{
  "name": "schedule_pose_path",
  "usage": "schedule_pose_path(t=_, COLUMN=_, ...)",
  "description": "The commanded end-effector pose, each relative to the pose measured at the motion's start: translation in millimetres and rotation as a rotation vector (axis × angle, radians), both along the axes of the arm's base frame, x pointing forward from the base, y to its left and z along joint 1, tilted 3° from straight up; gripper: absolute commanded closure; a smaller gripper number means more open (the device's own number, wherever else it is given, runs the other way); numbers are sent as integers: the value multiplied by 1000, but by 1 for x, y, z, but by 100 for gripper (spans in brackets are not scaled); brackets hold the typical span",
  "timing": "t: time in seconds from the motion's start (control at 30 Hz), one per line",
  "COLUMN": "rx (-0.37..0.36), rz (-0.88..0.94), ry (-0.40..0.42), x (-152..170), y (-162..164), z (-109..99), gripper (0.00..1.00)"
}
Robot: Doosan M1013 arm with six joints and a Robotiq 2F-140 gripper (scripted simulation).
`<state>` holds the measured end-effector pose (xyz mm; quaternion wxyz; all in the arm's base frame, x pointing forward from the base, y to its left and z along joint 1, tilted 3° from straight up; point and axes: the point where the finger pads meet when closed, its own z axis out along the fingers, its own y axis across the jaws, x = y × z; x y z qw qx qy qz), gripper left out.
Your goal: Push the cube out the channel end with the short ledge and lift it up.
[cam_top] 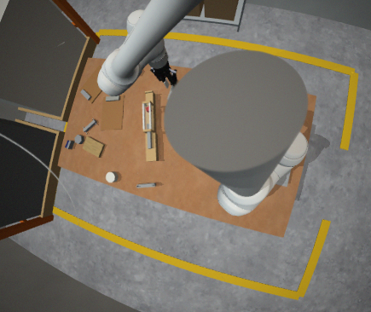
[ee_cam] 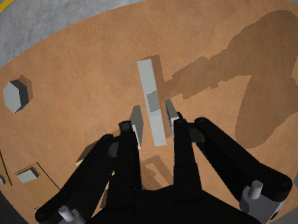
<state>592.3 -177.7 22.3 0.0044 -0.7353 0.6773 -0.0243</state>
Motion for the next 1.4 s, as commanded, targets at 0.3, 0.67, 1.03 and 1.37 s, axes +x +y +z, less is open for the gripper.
schedule_pose_path(t=0.3, rx=0, rz=0, ry=-1, x=1, y=-1, z=-16, gripper=77)
schedule_pose_path(t=0.67, rx=0, rz=0, ry=-1, x=2, y=-1, z=-37, gripper=77)
schedule_pose_path(t=1.03, rx=0, rz=0, ry=-1, x=2, y=-1, z=-40, gripper=77)
schedule_pose_path(t=1.37, rx=0, rz=0, ry=-1, x=2, y=-1, z=-40, gripper=77)
